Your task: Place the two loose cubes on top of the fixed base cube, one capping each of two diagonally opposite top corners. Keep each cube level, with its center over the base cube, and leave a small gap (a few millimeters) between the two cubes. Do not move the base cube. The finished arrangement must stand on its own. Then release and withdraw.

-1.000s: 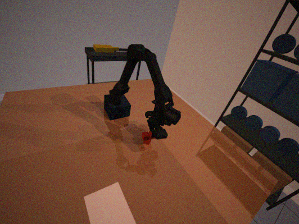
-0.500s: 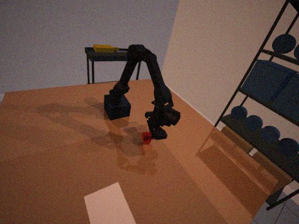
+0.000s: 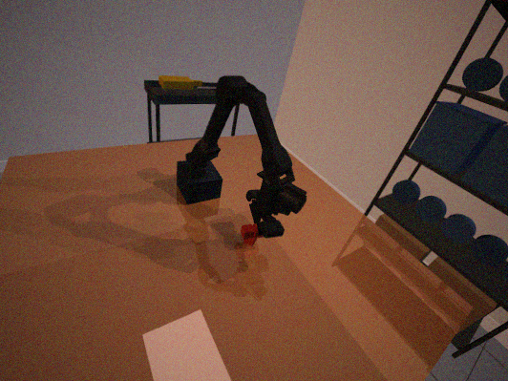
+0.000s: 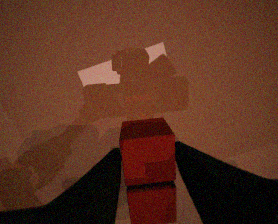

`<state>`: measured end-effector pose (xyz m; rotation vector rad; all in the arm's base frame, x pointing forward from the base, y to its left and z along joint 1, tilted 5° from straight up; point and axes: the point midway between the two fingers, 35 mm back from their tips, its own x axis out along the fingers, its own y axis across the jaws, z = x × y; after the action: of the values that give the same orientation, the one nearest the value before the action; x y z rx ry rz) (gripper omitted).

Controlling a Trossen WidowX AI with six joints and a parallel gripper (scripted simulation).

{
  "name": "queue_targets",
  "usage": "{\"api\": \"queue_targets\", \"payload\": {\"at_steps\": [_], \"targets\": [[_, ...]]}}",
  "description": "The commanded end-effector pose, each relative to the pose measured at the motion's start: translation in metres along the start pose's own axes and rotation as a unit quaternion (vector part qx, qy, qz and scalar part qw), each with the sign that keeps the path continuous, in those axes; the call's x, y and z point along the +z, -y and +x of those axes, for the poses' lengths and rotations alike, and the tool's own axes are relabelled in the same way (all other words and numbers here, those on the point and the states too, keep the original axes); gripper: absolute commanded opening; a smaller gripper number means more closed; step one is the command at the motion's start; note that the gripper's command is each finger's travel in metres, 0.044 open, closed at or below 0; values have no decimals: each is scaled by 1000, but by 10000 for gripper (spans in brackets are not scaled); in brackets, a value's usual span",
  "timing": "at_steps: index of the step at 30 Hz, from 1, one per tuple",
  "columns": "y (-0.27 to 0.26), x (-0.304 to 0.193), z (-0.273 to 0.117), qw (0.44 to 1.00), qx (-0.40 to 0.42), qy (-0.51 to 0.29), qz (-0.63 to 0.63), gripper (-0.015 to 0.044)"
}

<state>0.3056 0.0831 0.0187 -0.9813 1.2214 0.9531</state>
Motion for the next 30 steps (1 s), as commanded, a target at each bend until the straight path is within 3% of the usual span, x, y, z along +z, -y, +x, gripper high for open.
{"api": "queue_targets", "payload": {"at_steps": [1,30], "targets": [[0,0,0,1000,-2,-1,2,205],[0,0,-35,1000,0,0,0,205]]}}
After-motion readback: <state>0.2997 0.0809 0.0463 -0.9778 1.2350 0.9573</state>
